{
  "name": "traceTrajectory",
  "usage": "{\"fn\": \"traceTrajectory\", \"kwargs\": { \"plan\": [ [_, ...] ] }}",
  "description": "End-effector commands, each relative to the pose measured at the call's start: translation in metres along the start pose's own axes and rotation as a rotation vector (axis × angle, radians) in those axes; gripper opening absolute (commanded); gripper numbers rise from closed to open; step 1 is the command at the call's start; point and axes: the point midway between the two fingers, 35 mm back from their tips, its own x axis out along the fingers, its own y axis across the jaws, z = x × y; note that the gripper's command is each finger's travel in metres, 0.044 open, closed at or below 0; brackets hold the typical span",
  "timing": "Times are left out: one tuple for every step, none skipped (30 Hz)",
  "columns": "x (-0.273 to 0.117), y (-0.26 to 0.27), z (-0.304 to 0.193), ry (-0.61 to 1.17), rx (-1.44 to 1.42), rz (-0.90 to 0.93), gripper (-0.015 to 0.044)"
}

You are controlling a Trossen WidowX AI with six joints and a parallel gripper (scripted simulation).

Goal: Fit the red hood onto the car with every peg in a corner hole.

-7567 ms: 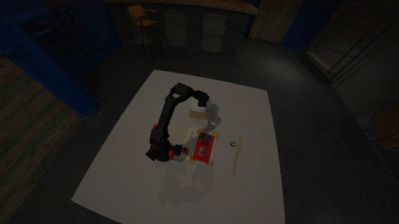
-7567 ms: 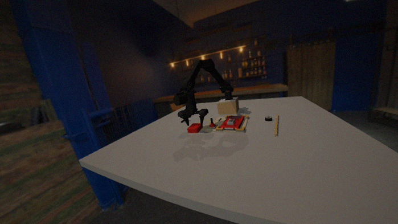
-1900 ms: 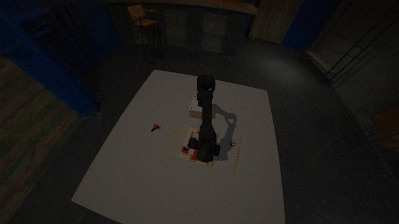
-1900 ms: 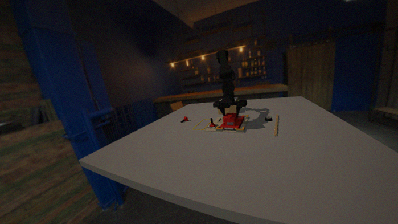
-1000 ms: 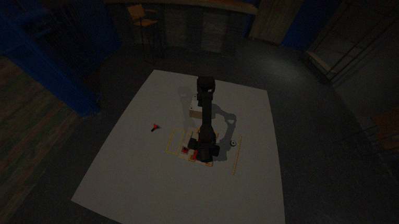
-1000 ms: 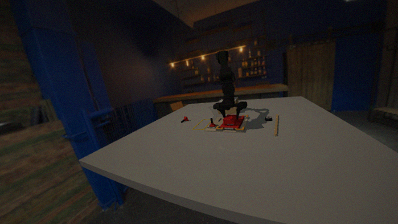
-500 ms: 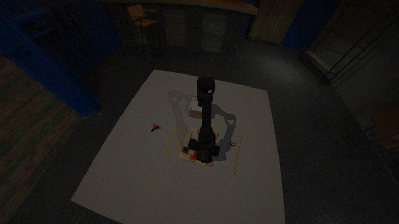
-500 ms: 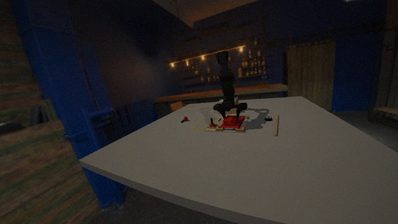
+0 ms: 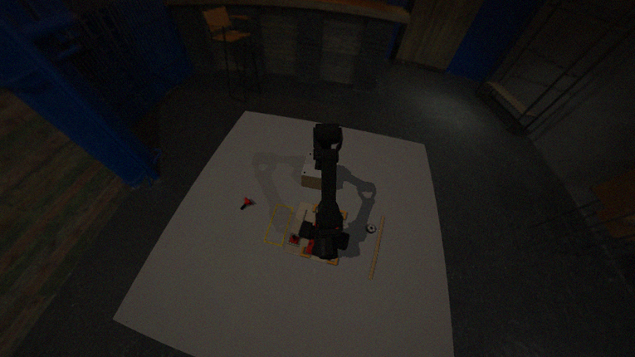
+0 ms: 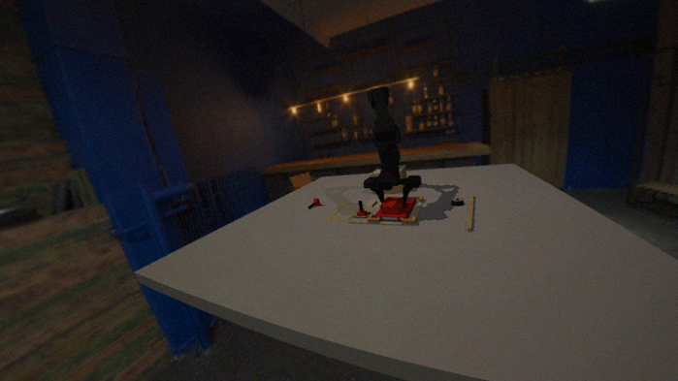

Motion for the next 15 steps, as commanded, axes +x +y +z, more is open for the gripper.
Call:
{"fn": "traceTrajectory", "kwargs": {
  "plan": [
    [-0.0001, 0.0, 0.0001, 0.0, 0.0, 0.0, 0.0131],
    [-0.0001, 0.0, 0.0001, 0.0, 0.0, 0.0, 0.0157],
    [-0.0001, 0.0, 0.0001, 0.0, 0.0, 0.0, 0.0184],
    [-0.0001, 0.0, 0.0001, 0.0, 0.0, 0.0, 0.021],
    [-0.0001, 0.0, 0.0001, 0.0, 0.0, 0.0, 0.0236],
    [-0.0001, 0.0, 0.0001, 0.0, 0.0, 0.0, 0.0263],
    [-0.0001, 0.0, 0.0001, 0.0, 0.0, 0.0, 0.0289],
    [-0.0001, 0.0, 0.0001, 0.0, 0.0, 0.0, 0.0315],
    [-0.0001, 0.0, 0.0001, 0.0, 0.0, 0.0, 0.0341],
    [-0.0001, 0.0, 0.0001, 0.0, 0.0, 0.0, 0.0368],
    [-0.0001, 0.0, 0.0001, 0.0, 0.0, 0.0, 0.0394],
    [-0.0001, 0.0, 0.0001, 0.0, 0.0, 0.0, 0.042],
    [-0.0001, 0.0, 0.0001, 0.0, 0.0, 0.0, 0.044],
    [-0.0001, 0.0, 0.0001, 0.0, 0.0, 0.0, 0.044],
    [-0.0001, 0.0, 0.0001, 0.0, 0.0, 0.0, 0.044]
  ]
}}
